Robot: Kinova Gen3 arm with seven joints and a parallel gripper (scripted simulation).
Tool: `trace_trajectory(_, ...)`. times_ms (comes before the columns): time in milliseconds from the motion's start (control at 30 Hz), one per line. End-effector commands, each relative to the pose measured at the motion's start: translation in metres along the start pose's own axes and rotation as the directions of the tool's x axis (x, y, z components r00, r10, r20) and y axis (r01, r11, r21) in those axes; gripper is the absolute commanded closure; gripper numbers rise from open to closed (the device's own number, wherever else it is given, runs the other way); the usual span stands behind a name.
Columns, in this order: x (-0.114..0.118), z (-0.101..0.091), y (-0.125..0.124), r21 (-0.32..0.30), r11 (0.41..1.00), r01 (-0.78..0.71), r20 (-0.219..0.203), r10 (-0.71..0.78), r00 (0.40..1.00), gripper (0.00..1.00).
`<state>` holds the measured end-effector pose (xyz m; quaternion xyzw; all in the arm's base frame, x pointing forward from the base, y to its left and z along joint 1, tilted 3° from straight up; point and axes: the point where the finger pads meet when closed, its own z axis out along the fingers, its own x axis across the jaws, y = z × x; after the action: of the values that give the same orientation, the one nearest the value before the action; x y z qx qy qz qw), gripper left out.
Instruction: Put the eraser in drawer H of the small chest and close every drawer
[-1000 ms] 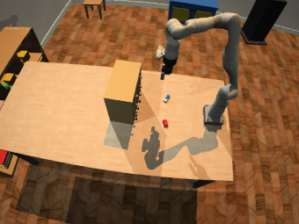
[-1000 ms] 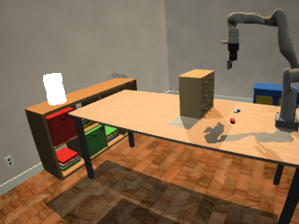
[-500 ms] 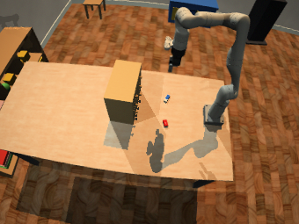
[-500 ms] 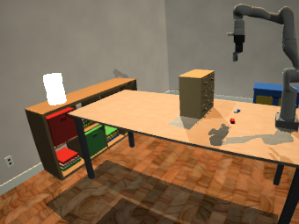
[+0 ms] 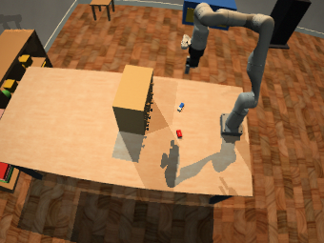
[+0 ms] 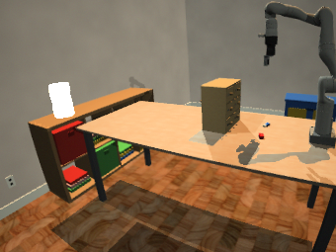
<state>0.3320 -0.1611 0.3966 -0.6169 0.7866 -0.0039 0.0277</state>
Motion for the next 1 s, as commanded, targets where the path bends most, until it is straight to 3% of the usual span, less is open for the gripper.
trace_trajectory(0, 0.001, 0.0, 0.0, 0.006, 1.0, -0.002, 0.0, 0.002, 1.0, 0.0)
trace_trajectory(200, 0.001, 0.008, -0.006, 0.068, 0.998, -0.002, 0.0, 0.003, 1.0, 0.0)
trace_trajectory(433, 0.001, 0.03, -0.021, 0.232, 0.973, -0.002, 0.0, 0.002, 1.0, 0.0)
trace_trajectory(500, 0.001, 0.03, -0.021, 0.232, 0.973, -0.002, 0.0, 0.002, 1.0, 0.0)
trace_trajectory(800, 0.001, 0.068, -0.048, 0.513, 0.858, -0.002, 0.0, 0.002, 1.0, 0.0)
trace_trajectory(967, 0.001, 0.085, -0.059, 0.618, 0.786, -0.002, -0.001, 0.003, 1.0, 0.0)
